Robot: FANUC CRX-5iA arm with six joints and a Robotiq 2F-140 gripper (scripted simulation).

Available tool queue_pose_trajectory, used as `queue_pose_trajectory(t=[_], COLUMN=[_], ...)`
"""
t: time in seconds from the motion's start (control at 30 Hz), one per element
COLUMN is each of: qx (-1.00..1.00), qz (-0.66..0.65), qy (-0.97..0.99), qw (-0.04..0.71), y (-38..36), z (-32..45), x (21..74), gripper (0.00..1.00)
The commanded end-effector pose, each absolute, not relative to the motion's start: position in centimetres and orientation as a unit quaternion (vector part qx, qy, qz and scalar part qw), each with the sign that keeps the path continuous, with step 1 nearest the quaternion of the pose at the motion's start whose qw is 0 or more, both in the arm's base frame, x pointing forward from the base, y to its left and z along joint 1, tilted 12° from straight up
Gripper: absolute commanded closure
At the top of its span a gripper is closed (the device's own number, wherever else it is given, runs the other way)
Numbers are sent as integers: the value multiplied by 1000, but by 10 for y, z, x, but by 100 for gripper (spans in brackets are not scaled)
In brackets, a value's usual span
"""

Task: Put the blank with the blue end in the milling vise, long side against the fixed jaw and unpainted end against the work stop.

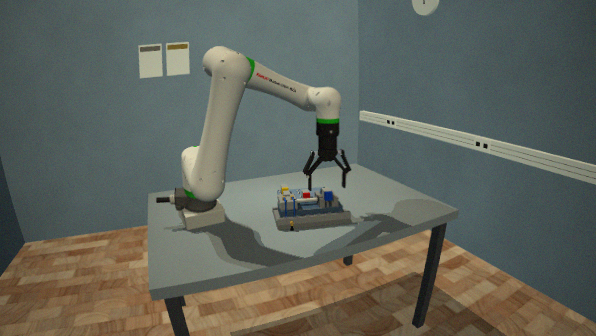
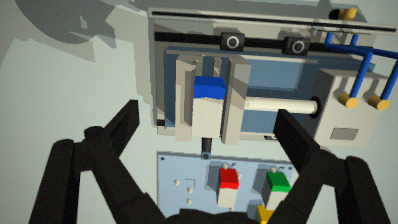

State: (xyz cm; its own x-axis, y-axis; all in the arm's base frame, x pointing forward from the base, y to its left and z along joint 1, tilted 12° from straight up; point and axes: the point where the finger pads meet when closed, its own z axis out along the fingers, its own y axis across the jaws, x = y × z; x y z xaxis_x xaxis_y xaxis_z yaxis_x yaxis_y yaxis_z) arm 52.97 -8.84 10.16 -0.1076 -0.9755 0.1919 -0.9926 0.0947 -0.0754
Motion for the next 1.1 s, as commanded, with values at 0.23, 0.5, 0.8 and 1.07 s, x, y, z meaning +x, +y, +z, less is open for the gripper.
queue_pose_trajectory(t=[0.23, 0.5, 0.8, 1.07], qx=[666, 666, 666, 666], qz=[93, 93, 93, 93], qy=[-738, -738, -738, -738], qw=[46, 46, 46, 46], y=[-88, -88, -87, -87], z=[104, 105, 107, 108], x=[530, 530, 530, 530], gripper=[0, 0, 0, 0])
